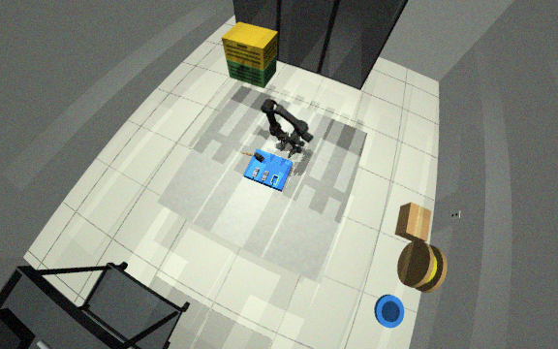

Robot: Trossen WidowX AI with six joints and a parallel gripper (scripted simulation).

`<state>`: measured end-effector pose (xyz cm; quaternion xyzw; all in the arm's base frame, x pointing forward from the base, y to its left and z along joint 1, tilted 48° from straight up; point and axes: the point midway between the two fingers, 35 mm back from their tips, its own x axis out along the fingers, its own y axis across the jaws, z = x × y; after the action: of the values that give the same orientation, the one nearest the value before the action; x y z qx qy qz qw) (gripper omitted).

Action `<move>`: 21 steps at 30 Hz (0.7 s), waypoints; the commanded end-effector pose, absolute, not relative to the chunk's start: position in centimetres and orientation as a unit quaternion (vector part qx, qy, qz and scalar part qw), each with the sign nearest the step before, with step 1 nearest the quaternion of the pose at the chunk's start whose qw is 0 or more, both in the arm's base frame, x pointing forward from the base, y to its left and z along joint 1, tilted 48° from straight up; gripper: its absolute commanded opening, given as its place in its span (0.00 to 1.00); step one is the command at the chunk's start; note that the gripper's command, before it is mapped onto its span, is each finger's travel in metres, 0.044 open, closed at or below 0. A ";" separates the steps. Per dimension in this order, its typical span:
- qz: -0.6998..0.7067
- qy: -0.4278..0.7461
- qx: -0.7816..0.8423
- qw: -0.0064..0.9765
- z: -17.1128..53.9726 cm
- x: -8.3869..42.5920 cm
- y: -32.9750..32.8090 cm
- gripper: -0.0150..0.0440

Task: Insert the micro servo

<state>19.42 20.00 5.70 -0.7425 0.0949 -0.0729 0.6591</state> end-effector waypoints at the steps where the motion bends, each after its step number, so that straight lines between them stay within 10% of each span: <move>1: -0.074 0.096 -0.741 0.660 5.7 19.4 20.0 0.98; 21: -0.131 0.174 -0.660 0.719 6.3 20.8 17.3 1.00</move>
<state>20.39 17.90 6.01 -0.6894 0.1556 -0.1138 0.6982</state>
